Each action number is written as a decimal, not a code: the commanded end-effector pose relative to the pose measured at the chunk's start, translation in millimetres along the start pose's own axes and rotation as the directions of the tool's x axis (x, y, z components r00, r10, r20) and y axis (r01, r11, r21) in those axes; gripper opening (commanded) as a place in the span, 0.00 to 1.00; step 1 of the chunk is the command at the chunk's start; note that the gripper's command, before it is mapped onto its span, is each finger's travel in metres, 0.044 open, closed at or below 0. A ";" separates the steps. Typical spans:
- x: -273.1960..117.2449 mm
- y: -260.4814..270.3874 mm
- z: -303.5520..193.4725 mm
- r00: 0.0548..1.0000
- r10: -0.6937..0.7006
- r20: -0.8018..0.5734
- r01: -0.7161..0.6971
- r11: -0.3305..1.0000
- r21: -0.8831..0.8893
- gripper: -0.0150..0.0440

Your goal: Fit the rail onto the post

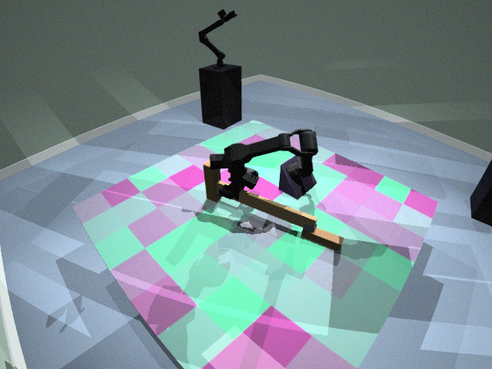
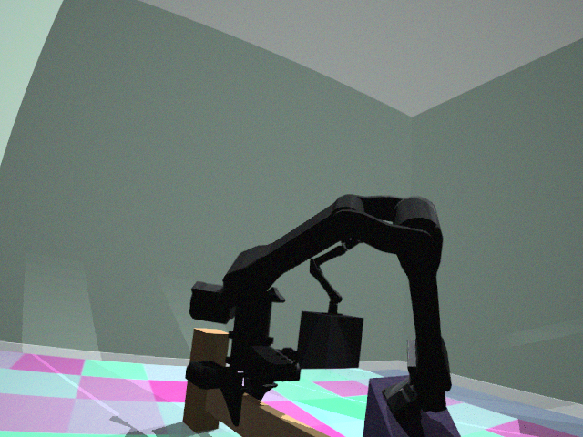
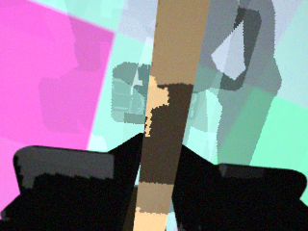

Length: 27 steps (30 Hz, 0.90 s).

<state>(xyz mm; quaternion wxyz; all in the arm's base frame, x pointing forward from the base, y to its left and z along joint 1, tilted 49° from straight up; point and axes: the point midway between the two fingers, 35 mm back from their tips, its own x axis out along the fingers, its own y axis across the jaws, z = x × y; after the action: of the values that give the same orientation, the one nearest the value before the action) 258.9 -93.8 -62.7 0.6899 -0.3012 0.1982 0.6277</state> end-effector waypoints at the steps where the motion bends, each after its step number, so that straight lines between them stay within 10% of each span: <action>1: -3.9 -2.3 -4.1 1.000 -0.010 -0.010 0.010 1.000 -0.003 0.25; 15: -3.8 -2.3 -5.5 1.000 -0.010 -0.010 0.010 1.000 -0.003 0.25; 27: 0.2 0.1 -1.2 1.000 0.002 0.002 -0.002 1.000 0.001 0.79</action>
<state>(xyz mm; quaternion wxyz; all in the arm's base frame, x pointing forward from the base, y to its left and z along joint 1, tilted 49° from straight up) 258.7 -94.4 -63.7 0.6895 -0.2995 0.1982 0.6289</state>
